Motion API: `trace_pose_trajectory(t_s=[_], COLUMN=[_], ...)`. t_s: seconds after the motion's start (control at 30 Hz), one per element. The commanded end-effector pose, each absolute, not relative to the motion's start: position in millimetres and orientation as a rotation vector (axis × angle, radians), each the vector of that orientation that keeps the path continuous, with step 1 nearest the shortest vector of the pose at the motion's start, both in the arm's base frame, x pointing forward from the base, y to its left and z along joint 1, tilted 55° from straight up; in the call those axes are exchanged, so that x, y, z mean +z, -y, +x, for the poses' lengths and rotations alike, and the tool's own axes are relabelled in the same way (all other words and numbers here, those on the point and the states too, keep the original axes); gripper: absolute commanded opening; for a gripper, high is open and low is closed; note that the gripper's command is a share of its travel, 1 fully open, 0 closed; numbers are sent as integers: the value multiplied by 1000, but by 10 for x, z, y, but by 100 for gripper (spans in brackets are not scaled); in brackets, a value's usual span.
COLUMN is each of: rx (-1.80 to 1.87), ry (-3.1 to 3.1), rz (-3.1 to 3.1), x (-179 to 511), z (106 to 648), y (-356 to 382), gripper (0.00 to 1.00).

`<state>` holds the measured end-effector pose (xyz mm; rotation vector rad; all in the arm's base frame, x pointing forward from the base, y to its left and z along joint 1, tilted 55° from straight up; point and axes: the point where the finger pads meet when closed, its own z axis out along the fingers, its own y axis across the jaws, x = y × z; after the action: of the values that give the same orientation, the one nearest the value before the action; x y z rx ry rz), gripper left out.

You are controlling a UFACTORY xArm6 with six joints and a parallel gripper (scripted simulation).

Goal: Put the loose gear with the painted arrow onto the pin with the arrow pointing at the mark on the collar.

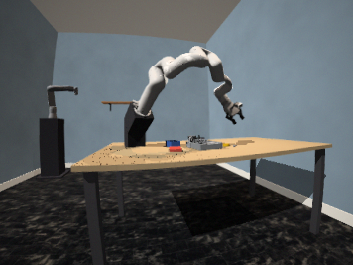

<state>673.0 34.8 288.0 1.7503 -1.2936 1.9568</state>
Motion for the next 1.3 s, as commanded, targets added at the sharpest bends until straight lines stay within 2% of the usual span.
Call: trace_pose_trajectory(t_s=[0.0,0.33,0.43,0.53,0.7,1.27], rx=[1841,1458,1458,1258,1094,1050], ry=[1271,1202,1202,1158,1119,1109], rz=[1841,2024,2024,2095,2144,2156], x=[2701,2071,2071,1748,1481,1412], z=[6344,5297,5297,4761,4318,4199], y=[-205,272,272,520,721,771], gripper=[100,100,100,100,100,100])
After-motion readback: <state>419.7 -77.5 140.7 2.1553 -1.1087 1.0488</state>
